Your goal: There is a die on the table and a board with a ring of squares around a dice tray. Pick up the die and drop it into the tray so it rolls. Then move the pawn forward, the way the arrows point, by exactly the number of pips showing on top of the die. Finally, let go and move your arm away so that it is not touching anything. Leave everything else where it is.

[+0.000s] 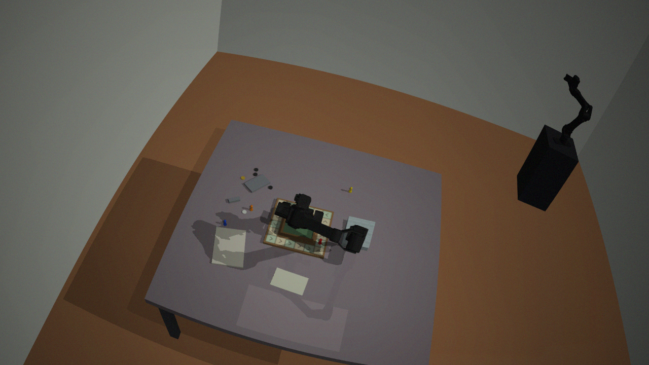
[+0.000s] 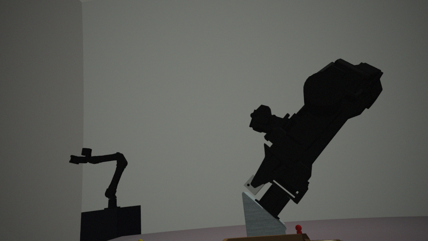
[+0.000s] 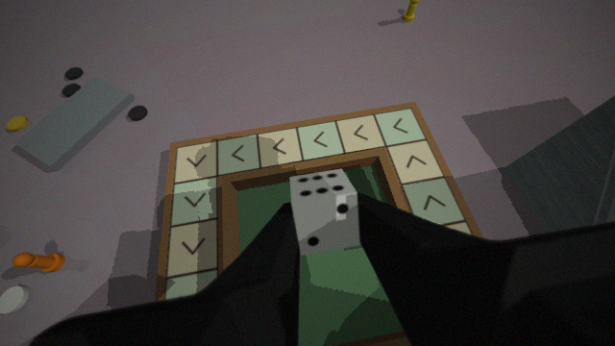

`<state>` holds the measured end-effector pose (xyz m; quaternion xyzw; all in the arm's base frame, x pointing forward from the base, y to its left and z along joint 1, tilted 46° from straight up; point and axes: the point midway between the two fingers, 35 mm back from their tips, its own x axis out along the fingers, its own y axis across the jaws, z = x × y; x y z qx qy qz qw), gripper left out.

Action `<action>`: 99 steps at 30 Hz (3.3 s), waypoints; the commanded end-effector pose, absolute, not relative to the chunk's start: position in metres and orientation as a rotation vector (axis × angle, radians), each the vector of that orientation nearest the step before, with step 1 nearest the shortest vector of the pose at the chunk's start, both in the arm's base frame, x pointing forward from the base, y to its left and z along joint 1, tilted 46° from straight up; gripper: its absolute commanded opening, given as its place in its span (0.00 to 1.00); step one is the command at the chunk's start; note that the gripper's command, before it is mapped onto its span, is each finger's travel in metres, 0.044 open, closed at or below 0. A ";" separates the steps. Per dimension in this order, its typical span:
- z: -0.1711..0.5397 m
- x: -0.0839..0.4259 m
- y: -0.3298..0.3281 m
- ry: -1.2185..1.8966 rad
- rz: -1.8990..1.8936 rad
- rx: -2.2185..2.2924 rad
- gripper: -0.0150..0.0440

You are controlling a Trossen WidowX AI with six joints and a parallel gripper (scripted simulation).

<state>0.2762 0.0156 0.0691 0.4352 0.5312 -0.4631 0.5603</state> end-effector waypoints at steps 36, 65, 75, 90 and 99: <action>0.047 0.278 0.004 1.904 -0.651 1.556 1.00; 0.072 0.156 0.046 1.633 0.647 0.590 0.59; 0.062 0.154 0.058 1.632 0.648 0.590 0.59; 0.046 0.152 0.074 1.632 0.646 0.589 0.59; 0.037 0.149 0.084 1.631 0.649 0.591 0.59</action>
